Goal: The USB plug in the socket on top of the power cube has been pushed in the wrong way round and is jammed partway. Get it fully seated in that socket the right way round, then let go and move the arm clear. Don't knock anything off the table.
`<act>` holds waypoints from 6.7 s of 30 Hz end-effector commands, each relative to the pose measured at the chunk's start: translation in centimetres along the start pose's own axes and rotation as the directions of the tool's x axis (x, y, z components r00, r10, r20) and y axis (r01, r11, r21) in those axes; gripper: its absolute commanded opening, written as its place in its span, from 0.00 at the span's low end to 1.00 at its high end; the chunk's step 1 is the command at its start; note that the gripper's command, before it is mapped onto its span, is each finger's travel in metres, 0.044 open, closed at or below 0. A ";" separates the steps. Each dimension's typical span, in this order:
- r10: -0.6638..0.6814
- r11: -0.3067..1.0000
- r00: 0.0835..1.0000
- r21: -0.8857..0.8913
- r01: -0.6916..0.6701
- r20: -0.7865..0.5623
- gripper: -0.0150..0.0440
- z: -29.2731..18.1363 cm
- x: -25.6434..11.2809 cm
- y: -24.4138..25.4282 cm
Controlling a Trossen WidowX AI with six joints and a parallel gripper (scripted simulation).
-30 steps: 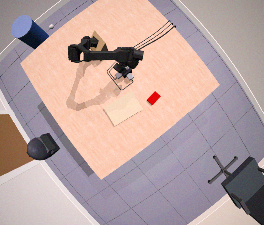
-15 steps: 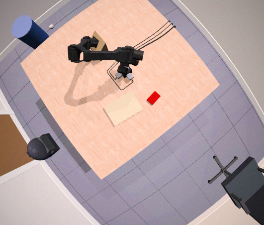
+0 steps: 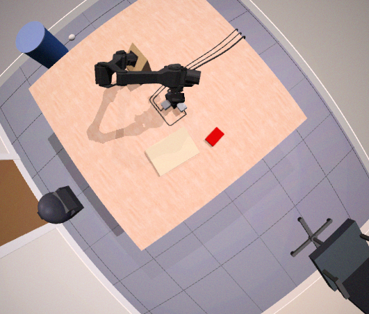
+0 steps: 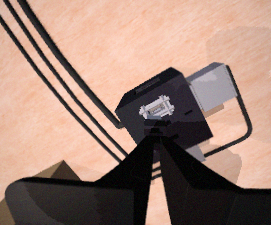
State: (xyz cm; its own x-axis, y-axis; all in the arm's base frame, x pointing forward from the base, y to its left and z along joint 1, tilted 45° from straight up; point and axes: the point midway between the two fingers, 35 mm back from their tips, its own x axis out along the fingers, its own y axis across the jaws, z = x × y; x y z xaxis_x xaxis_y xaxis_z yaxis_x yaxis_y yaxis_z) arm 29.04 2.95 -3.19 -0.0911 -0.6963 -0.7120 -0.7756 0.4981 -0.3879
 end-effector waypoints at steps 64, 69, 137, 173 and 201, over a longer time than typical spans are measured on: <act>-0.001 0.813 1.000 -0.583 0.001 0.001 0.25 0.0 0.4 -0.1; -0.001 0.815 1.000 -0.580 0.001 0.001 0.25 0.0 0.4 -0.2; -0.001 0.845 1.000 -0.535 0.001 0.001 0.25 0.0 1.2 -0.4; -0.001 0.850 1.000 -0.527 0.001 0.001 0.25 0.0 1.7 -0.5; -0.001 0.850 1.000 -0.527 0.001 0.001 0.25 0.0 2.0 -0.5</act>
State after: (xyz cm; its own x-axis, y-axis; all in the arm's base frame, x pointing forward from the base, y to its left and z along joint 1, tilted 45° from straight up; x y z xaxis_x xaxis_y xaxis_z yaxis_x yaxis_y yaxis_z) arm 29.20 1.37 -4.39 -0.0933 -0.6937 -0.7142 -0.9876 0.1552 -0.0217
